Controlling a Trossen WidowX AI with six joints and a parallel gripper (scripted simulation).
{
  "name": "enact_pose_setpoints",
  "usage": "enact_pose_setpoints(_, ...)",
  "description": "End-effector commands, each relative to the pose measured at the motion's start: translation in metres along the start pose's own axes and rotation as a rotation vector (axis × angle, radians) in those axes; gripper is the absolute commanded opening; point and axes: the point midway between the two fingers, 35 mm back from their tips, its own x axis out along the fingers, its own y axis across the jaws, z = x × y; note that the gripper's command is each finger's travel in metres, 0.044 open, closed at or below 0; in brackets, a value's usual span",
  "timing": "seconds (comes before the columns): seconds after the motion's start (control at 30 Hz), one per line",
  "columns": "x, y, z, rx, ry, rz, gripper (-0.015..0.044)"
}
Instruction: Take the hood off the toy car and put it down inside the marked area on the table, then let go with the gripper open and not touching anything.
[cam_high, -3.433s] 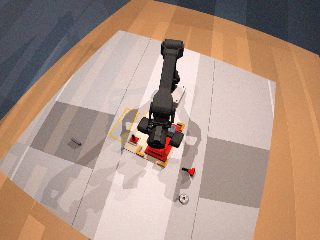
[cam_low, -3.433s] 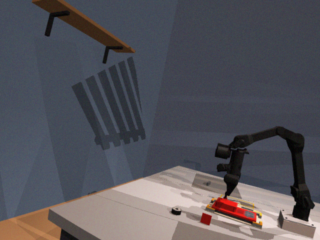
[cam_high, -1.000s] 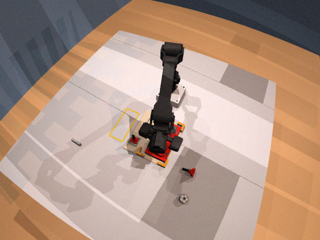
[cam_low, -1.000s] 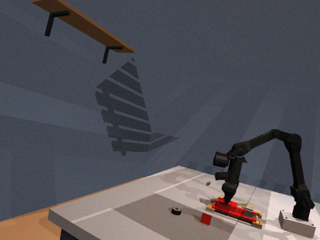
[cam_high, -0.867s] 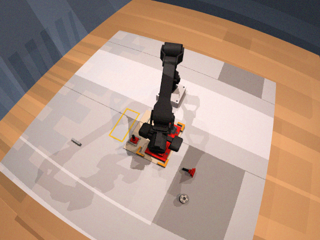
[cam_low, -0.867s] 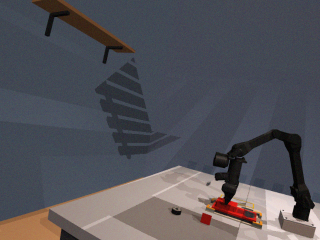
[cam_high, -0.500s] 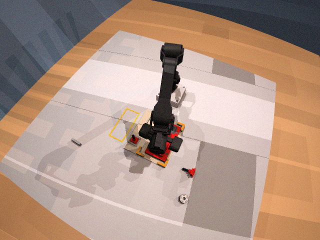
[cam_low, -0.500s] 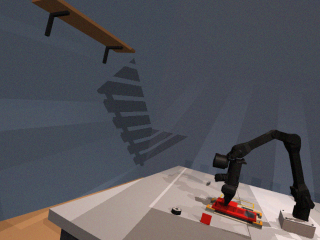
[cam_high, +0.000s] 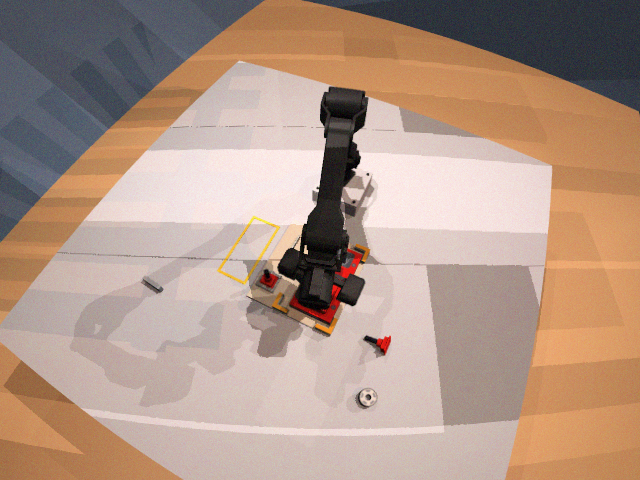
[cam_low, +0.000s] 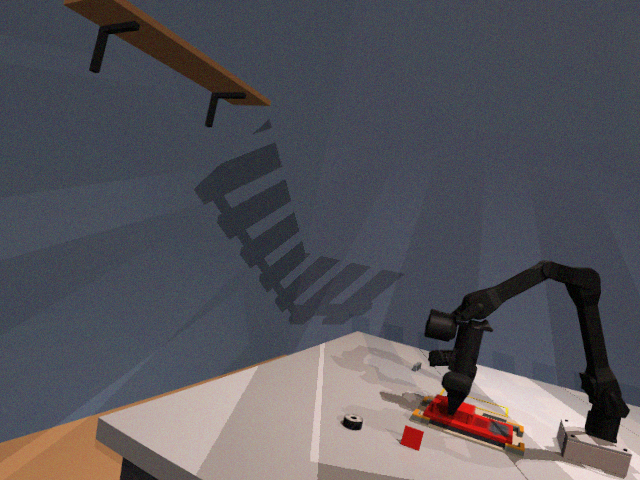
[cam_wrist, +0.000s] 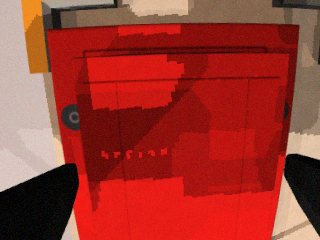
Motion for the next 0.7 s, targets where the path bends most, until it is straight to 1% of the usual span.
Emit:
enact_pose_setpoints(0.0,0.0027,0.0009,-0.0007,0.005,0.003,0.005,0.0440)
enact_pose_setpoints(0.1,0.0042,0.0009,-0.0008,0.005,0.003,0.005,0.0440)
enact_pose_setpoints(0.23,0.0020,0.0000,-0.0001,0.000,0.000,0.000,0.0335)
enact_pose_setpoints(0.53,0.0020,0.0000,-0.0001,0.000,0.000,0.000,0.0275)
enact_pose_setpoints(0.67,0.0009,0.0000,0.0000,0.000,0.000,0.000,0.0170)
